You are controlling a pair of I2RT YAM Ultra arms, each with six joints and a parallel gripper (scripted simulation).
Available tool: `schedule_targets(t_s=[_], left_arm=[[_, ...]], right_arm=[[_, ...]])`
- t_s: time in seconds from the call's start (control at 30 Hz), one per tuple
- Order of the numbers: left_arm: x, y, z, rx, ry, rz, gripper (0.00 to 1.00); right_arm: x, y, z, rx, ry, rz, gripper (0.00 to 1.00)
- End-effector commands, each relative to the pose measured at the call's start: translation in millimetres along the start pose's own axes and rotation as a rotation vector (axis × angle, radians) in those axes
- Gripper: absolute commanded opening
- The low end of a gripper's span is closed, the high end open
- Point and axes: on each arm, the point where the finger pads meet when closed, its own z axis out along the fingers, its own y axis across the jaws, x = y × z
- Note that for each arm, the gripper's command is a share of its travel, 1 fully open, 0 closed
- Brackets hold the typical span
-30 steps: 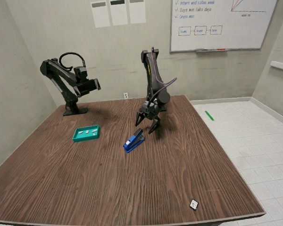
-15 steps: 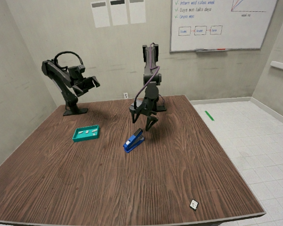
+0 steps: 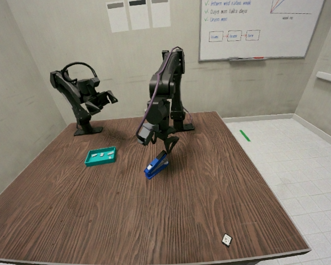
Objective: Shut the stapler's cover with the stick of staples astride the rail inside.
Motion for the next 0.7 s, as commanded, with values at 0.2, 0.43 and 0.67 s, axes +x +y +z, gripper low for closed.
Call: schedule_targets(t_s=[0.2,0.43,0.67], left_arm=[[1,-2,-7,0.007,0.183,-0.019,1.00],[-11,0,-9,0.002,0.151,-0.004,1.00],[-11,0,-9,0.001,0.150,-0.004,1.00]], right_arm=[[2,1,-5,-0.016,0.008,-0.007,1.00],[2,1,-5,-0.016,0.008,-0.007,1.00],[-3,3,-3,-0.023,-0.006,-0.002,1.00]])
